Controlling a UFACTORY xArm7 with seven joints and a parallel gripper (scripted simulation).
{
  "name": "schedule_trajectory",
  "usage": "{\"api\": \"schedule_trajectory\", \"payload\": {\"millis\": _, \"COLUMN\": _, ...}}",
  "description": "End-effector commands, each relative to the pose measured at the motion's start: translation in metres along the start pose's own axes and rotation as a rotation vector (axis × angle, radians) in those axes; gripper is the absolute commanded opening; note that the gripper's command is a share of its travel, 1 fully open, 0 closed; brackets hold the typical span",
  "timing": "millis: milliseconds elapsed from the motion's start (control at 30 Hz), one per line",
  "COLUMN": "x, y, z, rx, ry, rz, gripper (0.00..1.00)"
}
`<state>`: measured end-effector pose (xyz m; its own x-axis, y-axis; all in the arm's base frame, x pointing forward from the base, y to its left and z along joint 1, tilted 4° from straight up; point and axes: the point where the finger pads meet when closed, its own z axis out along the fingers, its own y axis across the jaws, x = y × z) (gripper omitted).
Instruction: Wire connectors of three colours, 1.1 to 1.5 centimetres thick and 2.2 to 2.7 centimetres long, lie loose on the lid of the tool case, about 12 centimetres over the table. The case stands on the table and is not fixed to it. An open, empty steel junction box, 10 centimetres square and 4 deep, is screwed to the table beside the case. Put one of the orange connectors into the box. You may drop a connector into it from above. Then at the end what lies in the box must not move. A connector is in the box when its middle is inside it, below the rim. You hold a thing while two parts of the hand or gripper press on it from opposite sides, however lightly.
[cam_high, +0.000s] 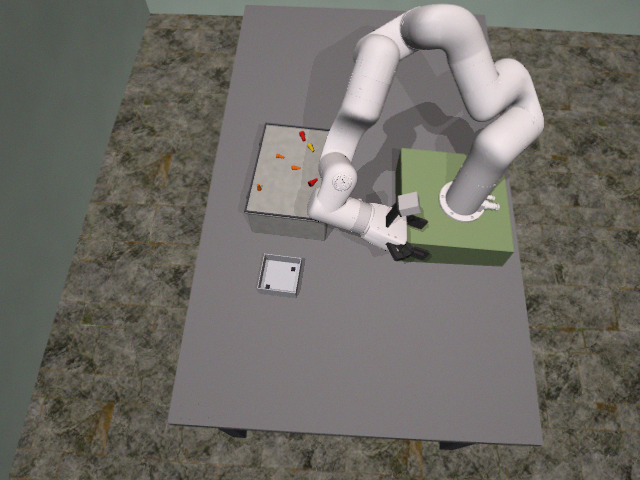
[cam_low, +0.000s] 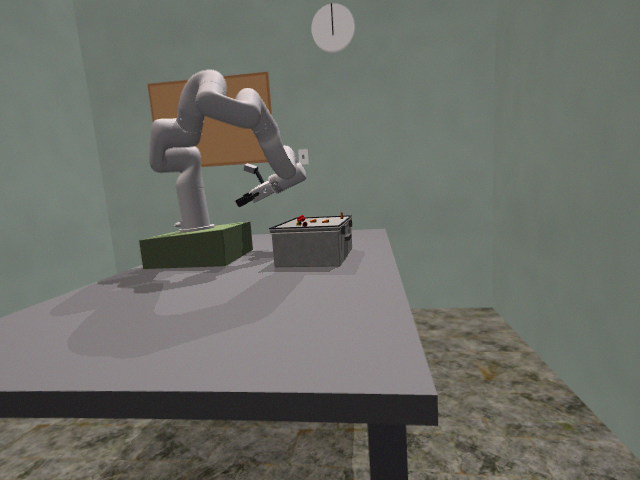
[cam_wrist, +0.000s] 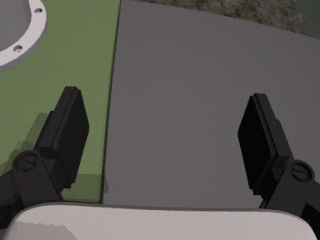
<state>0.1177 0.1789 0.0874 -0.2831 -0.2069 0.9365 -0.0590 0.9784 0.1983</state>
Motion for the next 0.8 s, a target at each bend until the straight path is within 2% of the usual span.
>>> {"api": "schedule_trajectory", "payload": {"millis": 0, "x": -0.013, "y": -0.005, "z": -0.035, "rx": -0.088, "ry": -0.172, "rz": -0.011, "gripper": 1.0}}
{"api": "schedule_trajectory", "payload": {"millis": 100, "x": -0.02, "y": -0.012, "z": -0.054, "rx": -0.121, "ry": -0.258, "rz": -0.009, "gripper": 1.0}}
{"api": "schedule_trajectory", "payload": {"millis": 167, "x": -0.02, "y": -0.012, "z": -0.054, "rx": -0.121, "ry": -0.258, "rz": -0.009, "gripper": 1.0}}
{"api": "schedule_trajectory", "payload": {"millis": 267, "x": -0.028, "y": -0.026, "z": -0.083, "rx": -0.161, "ry": -0.391, "rz": 0.0, "gripper": 1.0}}
{"api": "schedule_trajectory", "payload": {"millis": 400, "x": -0.033, "y": -0.04, "z": -0.107, "rx": -0.183, "ry": -0.5, "rz": 0.013, "gripper": 1.0}}
{"api": "schedule_trajectory", "payload": {"millis": 667, "x": -0.039, "y": -0.083, "z": -0.16, "rx": -0.195, "ry": -0.736, "rz": 0.063, "gripper": 1.0}}
{"api": "schedule_trajectory", "payload": {"millis": 733, "x": -0.039, "y": -0.083, "z": -0.16, "rx": -0.195, "ry": -0.736, "rz": 0.063, "gripper": 1.0}}
{"api": "schedule_trajectory", "payload": {"millis": 767, "x": -0.039, "y": -0.092, "z": -0.169, "rx": -0.191, "ry": -0.779, "rz": 0.076, "gripper": 1.0}}
